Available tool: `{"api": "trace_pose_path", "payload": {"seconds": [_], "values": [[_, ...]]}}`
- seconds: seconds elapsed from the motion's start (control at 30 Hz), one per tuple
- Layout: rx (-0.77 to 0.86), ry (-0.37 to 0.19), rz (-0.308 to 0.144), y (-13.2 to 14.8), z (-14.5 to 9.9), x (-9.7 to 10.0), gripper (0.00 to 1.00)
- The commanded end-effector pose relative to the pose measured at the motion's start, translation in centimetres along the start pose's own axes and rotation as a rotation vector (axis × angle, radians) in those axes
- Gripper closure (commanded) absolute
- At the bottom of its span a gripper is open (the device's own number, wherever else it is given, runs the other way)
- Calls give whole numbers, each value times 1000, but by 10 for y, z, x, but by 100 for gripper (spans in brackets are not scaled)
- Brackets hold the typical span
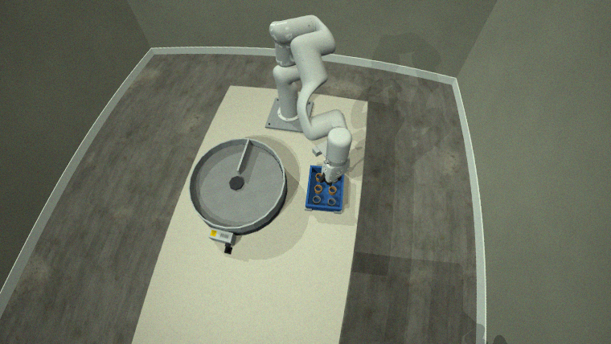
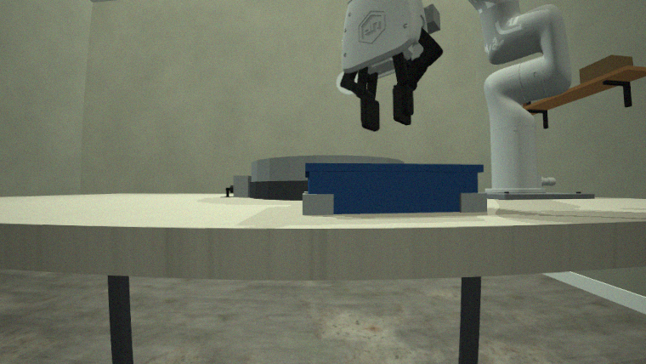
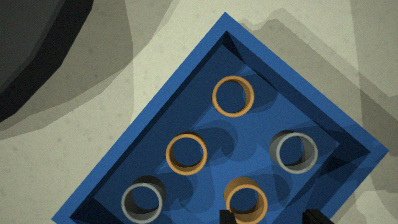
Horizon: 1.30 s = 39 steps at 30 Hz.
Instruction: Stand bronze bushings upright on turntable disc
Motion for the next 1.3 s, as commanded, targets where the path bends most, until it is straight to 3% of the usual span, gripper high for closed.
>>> {"api": "trace_pose_path", "payload": {"seconds": [0.0, 0.27, 0.97, 1.27], "values": [[0, -3, 0, 0, -1, -19, 59], [0, -3, 0, 0, -1, -43, 59], [0, -3, 0, 0, -1, -46, 59], [0, -3, 0, 0, -1, -60, 59]]}}
Point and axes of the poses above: the point where the finger pads meet when closed, its own x axis back along the fingers, its own y axis across the jaws, z = x × y, the point moved 8 cm from there along x, back along the fingers, and after that the axes turned 11 degrees about -x, right-handed, at the moved point
